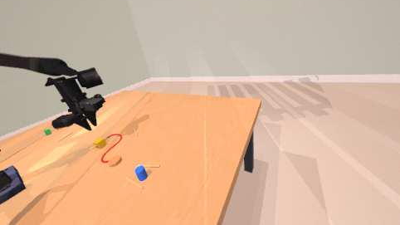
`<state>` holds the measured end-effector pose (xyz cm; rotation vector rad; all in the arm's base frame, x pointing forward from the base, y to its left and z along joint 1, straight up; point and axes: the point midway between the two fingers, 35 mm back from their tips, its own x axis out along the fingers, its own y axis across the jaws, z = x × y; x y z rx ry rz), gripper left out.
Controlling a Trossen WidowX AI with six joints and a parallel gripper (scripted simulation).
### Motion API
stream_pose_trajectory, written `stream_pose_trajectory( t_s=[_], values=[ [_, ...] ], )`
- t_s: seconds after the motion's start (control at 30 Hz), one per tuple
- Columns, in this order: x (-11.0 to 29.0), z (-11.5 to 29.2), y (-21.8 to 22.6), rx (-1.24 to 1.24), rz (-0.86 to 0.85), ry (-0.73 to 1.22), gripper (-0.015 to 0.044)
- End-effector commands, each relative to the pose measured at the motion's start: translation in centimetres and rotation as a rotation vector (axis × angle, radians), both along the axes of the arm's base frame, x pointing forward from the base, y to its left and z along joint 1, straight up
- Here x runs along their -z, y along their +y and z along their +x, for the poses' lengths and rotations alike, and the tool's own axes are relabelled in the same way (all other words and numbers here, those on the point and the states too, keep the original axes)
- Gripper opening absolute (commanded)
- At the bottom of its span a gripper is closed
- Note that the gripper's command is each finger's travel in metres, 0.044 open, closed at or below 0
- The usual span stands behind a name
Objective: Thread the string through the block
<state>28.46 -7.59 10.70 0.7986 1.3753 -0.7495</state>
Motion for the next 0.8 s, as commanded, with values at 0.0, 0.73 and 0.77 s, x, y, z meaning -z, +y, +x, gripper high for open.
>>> stream_pose_trajectory(
  t_s=[0.0,0.73,0.77],
  values=[
    [0.12,-2.34,-0.29,-0.817,-0.043,0.025,0.0124],
    [0.20,-3.09,-0.42,-1.296,-0.060,0.029,0.0124],
    [0.20,-3.09,-0.42,-1.296,-0.060,0.029,0.0124]
  ],
)
